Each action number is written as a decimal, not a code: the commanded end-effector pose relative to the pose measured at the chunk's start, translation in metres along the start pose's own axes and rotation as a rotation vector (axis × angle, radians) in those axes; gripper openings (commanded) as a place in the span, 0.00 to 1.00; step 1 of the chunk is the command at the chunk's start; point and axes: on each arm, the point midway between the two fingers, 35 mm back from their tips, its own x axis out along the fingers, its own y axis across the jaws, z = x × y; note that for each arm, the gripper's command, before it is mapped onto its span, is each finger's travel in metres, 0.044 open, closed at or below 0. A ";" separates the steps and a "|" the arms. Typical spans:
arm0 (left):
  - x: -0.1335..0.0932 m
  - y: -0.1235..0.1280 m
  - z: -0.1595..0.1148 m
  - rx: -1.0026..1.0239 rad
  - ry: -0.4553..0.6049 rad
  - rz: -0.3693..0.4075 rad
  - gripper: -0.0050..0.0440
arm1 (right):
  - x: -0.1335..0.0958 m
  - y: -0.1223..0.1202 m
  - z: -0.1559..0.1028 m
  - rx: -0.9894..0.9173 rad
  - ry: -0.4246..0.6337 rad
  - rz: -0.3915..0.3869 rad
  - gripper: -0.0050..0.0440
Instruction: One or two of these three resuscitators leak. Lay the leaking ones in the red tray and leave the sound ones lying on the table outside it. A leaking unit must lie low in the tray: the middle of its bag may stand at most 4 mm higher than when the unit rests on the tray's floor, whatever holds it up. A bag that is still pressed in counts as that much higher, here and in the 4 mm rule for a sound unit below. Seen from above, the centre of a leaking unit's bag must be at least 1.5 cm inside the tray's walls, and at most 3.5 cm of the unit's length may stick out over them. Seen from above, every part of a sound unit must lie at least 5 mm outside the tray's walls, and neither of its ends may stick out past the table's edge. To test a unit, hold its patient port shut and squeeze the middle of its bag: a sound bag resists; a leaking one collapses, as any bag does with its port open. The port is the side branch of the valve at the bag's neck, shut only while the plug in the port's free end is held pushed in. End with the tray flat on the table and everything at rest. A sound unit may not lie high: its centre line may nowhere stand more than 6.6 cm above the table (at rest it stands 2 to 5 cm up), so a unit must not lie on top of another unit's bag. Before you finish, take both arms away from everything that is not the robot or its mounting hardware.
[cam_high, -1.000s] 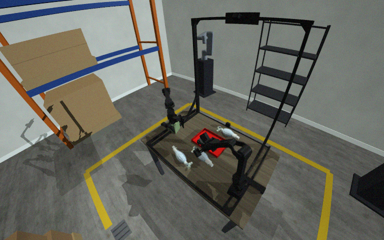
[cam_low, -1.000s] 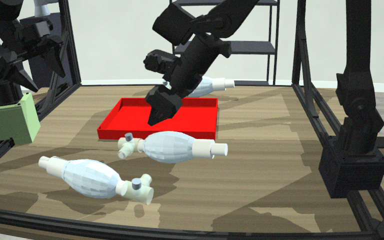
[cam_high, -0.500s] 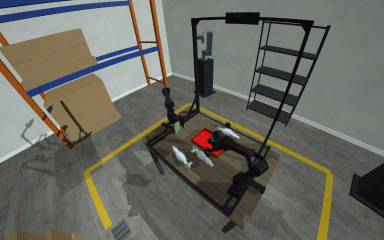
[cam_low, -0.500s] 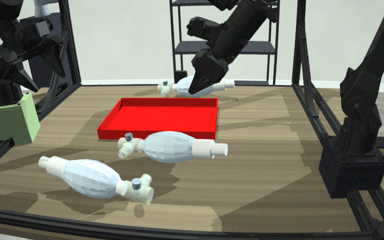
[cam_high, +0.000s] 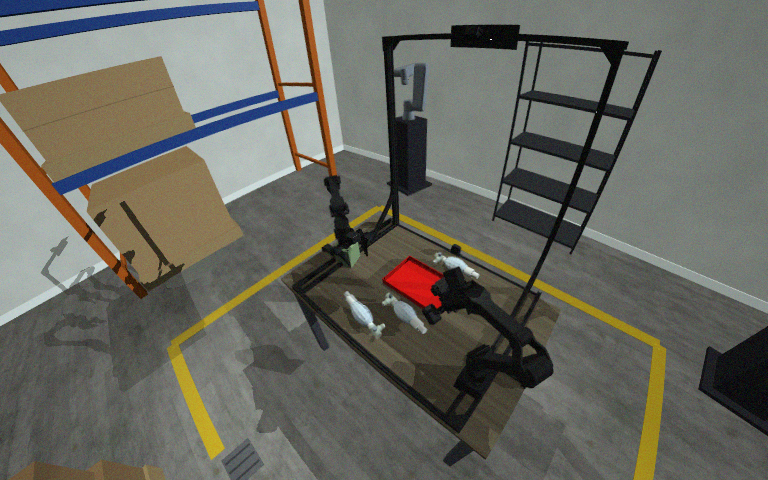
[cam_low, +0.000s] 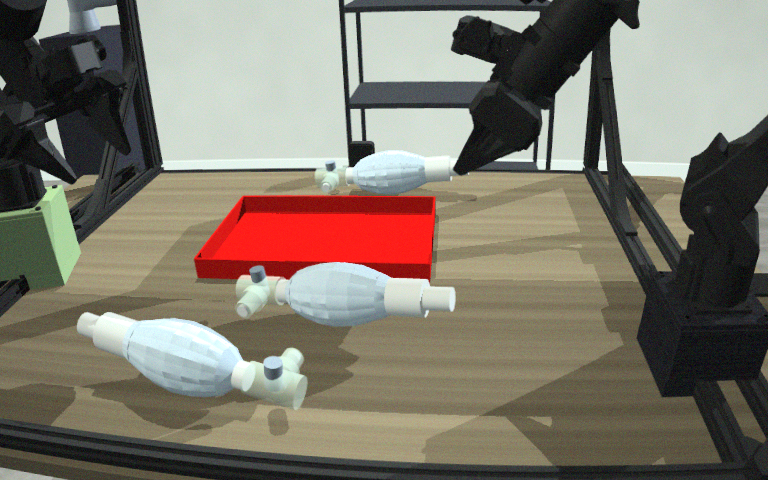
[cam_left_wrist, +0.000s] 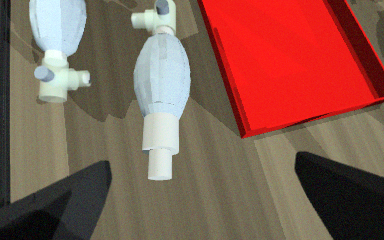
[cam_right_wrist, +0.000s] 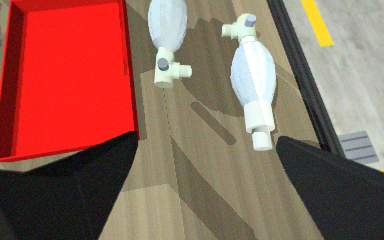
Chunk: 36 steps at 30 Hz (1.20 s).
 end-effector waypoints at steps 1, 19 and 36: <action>-0.011 0.001 -0.022 -0.003 0.011 0.005 1.00 | 0.000 0.000 0.000 0.001 0.001 0.001 1.00; 0.055 0.047 0.050 -0.003 0.020 0.003 0.94 | 0.000 0.000 -0.001 0.001 0.002 0.001 1.00; 0.145 0.145 0.077 -0.005 -0.003 0.006 0.94 | 0.000 0.000 -0.001 0.002 0.003 0.000 1.00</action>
